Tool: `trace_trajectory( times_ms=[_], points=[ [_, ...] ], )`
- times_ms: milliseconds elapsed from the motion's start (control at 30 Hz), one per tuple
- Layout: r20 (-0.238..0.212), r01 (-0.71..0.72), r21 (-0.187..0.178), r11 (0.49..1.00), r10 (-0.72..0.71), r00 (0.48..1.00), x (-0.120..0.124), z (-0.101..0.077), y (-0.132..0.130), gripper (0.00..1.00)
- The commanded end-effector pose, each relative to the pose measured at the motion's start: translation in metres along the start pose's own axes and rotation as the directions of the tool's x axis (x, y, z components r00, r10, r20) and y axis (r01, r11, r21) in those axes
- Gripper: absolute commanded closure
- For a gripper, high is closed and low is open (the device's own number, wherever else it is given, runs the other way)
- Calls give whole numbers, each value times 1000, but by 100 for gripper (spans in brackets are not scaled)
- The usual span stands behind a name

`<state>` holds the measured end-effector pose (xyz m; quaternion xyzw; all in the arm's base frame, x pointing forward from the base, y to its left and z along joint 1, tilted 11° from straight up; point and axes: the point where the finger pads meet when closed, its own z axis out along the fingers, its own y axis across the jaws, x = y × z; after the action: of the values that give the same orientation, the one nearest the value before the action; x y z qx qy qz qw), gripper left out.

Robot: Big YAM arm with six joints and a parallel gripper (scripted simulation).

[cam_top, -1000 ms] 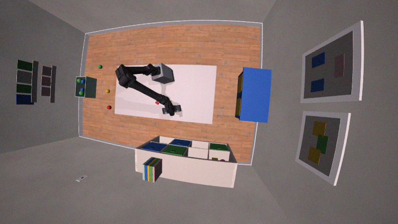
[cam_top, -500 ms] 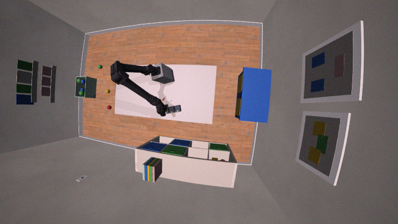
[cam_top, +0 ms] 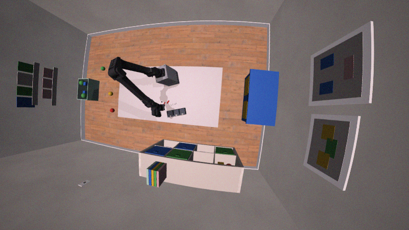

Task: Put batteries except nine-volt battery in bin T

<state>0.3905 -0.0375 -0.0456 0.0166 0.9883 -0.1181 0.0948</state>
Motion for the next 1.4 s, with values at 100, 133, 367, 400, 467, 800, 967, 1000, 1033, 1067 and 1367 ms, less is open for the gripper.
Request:
trace_trajectory(
  times_ms=[100, 133, 367, 400, 467, 800, 967, 1000, 1033, 1067, 1367],
  points=[
    [-87, -98, -15, 995, 96, 992, 32, -16, -31, 91],
    [-87, -82, -16, 997, 80, 993, 35, -17, -33, 91],
    [-158, -149, -28, 989, 142, 977, 60, -26, -48, 91],
    [-158, -149, -28, 989, 142, 977, 60, -26, -48, 91],
    [-155, -134, -32, 990, 127, 980, 48, -23, -39, 91],
    [-150, -142, -29, 990, 136, 979, 46, -23, -39, 91],
    [-147, -137, -30, 990, 131, 980, 44, -23, -37, 91],
    [-149, -148, -28, 989, 142, 979, 44, -23, -41, 91],
    [-148, -148, -28, 989, 142, 979, 44, -23, -40, 91],
    [-147, -146, -28, 989, 140, 979, 43, -23, -40, 91],
    [-140, -144, -29, 989, 138, 980, 39, -24, -38, 91]
  ],
)
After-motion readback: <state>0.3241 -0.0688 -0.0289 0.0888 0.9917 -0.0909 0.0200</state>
